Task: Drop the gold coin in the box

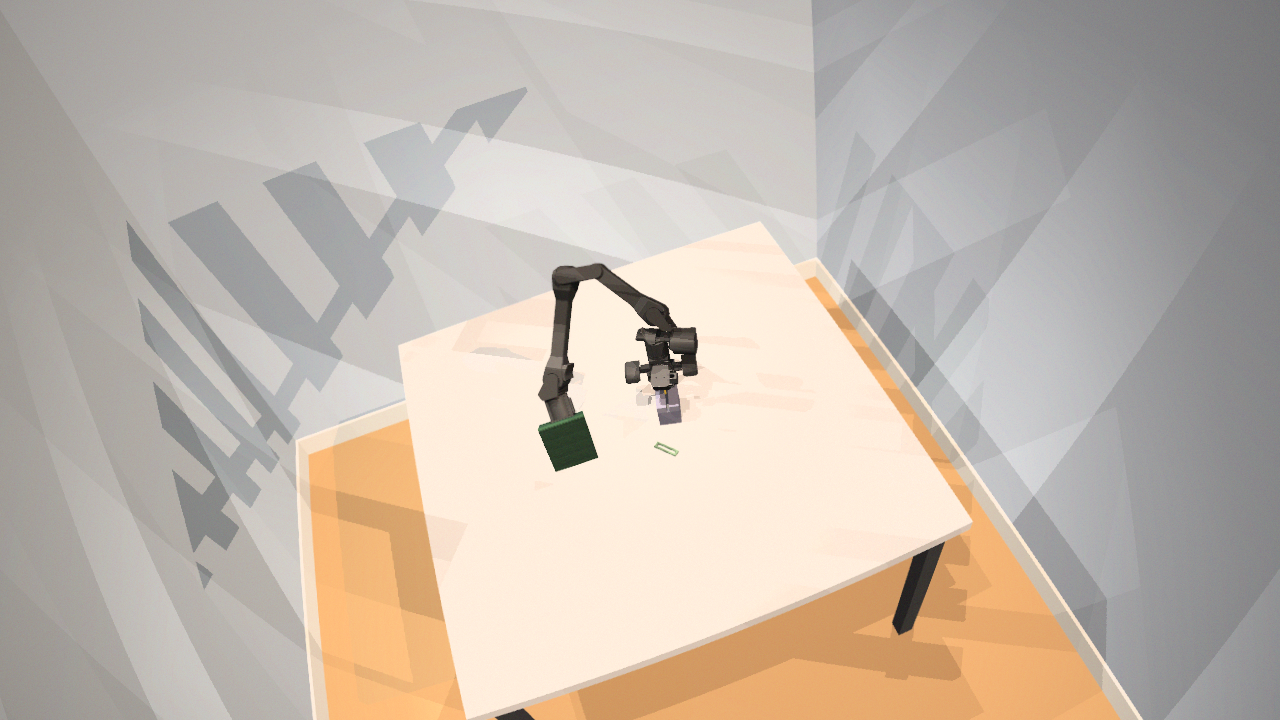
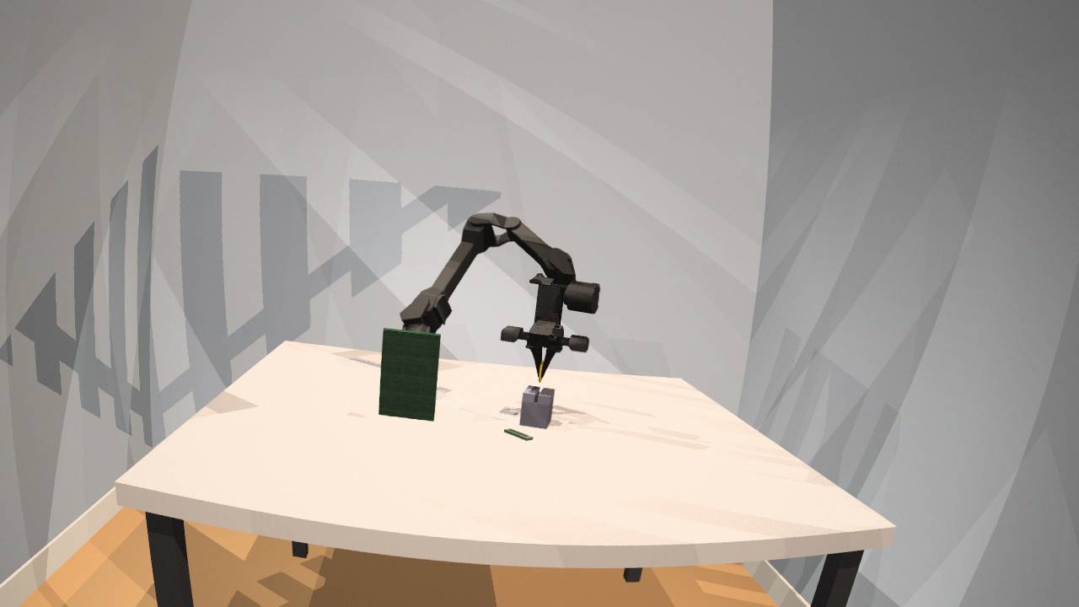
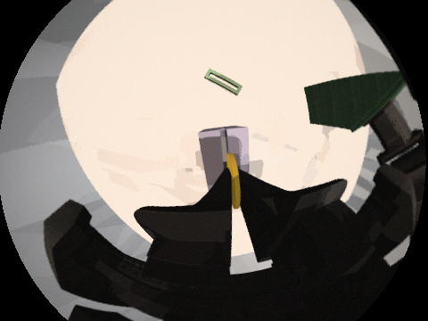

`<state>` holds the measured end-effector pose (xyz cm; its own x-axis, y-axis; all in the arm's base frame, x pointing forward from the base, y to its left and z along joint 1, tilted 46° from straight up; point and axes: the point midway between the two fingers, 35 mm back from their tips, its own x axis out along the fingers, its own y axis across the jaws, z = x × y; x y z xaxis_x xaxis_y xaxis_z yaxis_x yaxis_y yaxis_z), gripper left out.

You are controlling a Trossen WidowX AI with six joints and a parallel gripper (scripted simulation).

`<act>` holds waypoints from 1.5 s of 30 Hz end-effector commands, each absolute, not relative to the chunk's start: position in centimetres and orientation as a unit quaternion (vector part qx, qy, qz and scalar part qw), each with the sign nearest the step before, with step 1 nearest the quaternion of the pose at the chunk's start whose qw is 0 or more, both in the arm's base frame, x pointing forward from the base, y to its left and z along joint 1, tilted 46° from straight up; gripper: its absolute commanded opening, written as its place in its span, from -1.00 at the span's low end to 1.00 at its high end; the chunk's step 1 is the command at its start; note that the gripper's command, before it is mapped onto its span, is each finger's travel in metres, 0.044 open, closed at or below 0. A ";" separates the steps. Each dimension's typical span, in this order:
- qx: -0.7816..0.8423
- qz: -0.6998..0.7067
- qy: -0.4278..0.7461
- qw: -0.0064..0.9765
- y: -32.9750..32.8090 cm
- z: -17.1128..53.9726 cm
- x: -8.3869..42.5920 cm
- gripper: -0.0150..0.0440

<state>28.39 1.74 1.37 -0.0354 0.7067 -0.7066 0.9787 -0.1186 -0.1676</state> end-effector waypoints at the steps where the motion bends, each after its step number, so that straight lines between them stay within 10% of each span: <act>1: 0.667 -0.341 0.632 0.200 1.8 1.7 28.5 -0.49; 45: 0.665 -0.345 0.633 0.196 2.7 0.6 28.2 -0.49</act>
<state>28.42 2.58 0.87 -0.0339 0.7029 -0.7105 0.9796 -0.1174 -0.1629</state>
